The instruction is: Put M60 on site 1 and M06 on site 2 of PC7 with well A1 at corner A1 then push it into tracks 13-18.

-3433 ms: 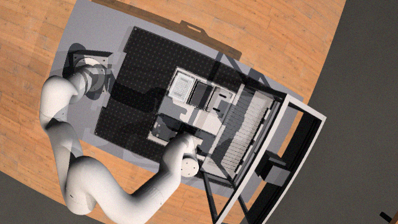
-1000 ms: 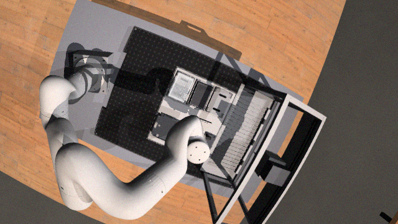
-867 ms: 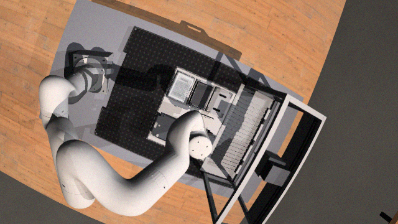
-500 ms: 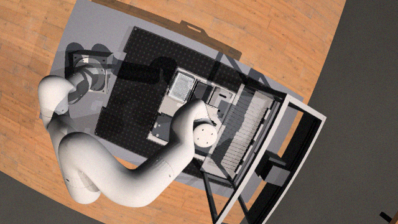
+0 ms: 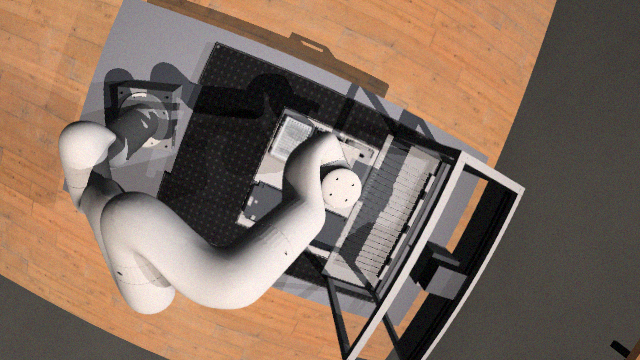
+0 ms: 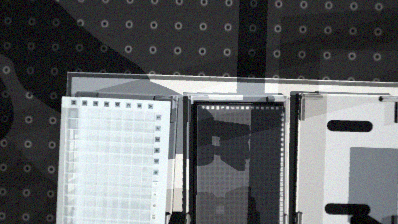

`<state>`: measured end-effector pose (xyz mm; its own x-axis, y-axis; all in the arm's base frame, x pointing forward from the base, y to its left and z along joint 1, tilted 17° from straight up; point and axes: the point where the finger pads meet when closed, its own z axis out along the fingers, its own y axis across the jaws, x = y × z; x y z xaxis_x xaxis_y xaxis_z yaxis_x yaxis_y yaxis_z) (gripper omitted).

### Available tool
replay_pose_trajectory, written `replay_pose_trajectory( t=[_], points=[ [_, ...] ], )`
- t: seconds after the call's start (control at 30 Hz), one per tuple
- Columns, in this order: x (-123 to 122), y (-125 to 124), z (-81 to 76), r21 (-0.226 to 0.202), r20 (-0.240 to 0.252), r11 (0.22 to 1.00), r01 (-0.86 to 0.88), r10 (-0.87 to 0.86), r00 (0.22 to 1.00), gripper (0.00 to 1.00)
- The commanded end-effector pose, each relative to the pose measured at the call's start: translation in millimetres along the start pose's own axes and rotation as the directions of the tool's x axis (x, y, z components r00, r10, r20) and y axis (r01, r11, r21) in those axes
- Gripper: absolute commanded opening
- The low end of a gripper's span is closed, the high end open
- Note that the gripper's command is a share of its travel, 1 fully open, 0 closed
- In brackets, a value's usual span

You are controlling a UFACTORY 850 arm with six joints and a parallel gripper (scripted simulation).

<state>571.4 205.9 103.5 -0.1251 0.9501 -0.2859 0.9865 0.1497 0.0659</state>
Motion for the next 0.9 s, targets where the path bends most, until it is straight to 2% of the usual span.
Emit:
replay_pose_trajectory(
  t=[0.0,0.5,0.87],
  points=[
    [13,1,-1.3,-0.003,-0.001,1.0,0.0,0.0,1.0,1.0],
    [13,1,-1.3,-0.003,-0.001,1.0,0.0,0.0,1.0,1.0],
    [13,1,17.1,-0.003,-0.001,1.0,0.0,0.0,1.0,1.0]
  ],
)
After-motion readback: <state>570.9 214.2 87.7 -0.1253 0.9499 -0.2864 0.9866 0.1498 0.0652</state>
